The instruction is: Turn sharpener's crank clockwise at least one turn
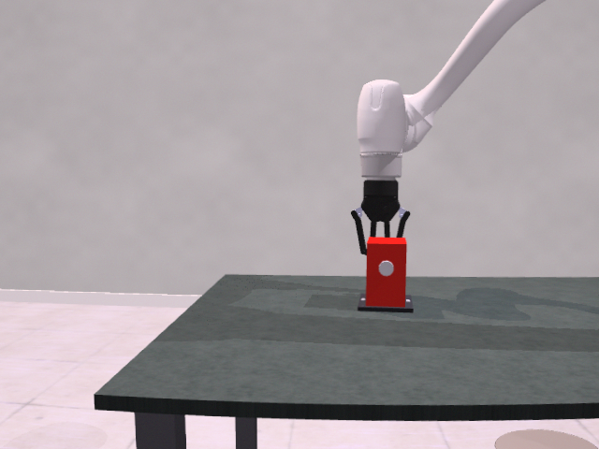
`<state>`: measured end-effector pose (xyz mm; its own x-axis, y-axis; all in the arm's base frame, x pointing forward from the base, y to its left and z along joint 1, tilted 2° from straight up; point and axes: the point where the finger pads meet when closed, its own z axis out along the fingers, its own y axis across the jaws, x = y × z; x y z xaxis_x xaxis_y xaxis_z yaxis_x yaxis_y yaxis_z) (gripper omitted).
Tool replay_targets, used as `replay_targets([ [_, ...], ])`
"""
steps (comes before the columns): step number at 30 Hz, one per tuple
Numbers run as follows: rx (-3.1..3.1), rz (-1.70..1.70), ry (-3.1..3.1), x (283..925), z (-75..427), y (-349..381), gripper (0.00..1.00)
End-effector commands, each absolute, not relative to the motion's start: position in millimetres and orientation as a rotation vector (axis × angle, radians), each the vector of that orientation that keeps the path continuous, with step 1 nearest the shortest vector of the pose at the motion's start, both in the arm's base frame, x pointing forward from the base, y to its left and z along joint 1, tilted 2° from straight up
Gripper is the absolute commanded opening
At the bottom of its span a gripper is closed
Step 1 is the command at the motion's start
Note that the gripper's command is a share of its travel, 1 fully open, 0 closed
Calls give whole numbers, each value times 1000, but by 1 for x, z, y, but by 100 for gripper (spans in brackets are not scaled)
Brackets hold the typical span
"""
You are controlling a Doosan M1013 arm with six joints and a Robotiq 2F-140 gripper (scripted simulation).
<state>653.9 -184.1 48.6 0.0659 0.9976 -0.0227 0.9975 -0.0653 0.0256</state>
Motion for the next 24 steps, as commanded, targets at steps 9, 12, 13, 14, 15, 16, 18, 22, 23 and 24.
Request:
replay_targets([
  [9,2268,2,2124,644,46,-184,0],
  [12,2268,2,2124,644,46,-184,0],
  [13,2268,2,2124,644,46,-184,0],
  [14,2268,2,2124,644,46,-184,0],
  [15,2268,2,2124,643,46,-184,0],
  [16,2268,2,2124,643,46,-184,0],
  [18,2268,2,2124,643,46,-184,0],
  [22,2268,2,2124,643,46,-184,0],
  [23,2268,2,2124,643,46,-184,0],
  [24,2268,2,2124,643,46,-184,0],
])
